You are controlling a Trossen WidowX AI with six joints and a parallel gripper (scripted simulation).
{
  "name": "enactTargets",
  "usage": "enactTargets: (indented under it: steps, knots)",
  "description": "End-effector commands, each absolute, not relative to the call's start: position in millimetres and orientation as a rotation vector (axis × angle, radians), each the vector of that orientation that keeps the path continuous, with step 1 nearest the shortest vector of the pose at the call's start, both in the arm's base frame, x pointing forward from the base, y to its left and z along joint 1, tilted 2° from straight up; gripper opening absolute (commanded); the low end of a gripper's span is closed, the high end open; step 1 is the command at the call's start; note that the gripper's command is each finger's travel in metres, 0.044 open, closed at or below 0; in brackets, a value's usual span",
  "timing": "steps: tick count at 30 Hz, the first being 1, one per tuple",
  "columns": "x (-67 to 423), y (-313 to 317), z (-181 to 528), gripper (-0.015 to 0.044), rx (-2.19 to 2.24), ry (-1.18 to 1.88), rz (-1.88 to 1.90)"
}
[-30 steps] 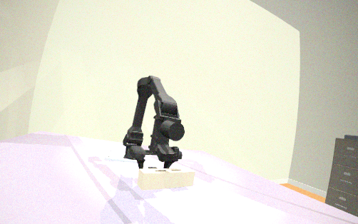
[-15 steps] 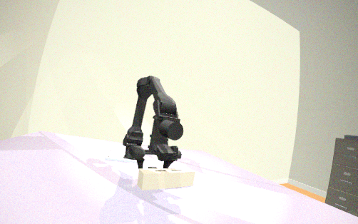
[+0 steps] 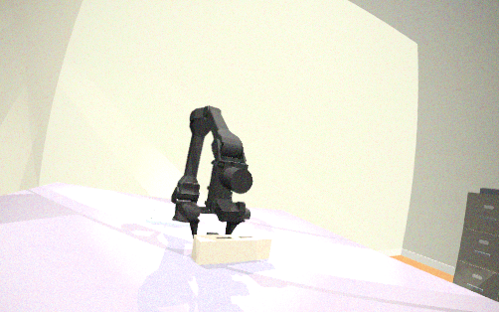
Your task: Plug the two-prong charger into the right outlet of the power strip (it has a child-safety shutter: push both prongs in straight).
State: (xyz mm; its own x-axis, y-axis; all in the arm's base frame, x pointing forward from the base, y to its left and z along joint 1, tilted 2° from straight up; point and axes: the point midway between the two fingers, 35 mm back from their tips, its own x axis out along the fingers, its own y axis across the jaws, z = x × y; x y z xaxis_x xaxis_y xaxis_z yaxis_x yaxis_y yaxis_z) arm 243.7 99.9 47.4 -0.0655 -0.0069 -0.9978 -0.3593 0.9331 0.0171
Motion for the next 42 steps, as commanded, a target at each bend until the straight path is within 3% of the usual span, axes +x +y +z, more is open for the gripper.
enactTargets:
  steps: [1, 34, 42]
  knots:
    - [238.0, 98.0, 46.3, 0.0440, -0.287, 1.622, 0.295]
    - [198.7, 82.6, 45.8, 0.0440, -0.287, 1.625, 0.294]
    - [216.4, 88.4, 89.4, 0.0440, -0.223, 1.272, 0.327]
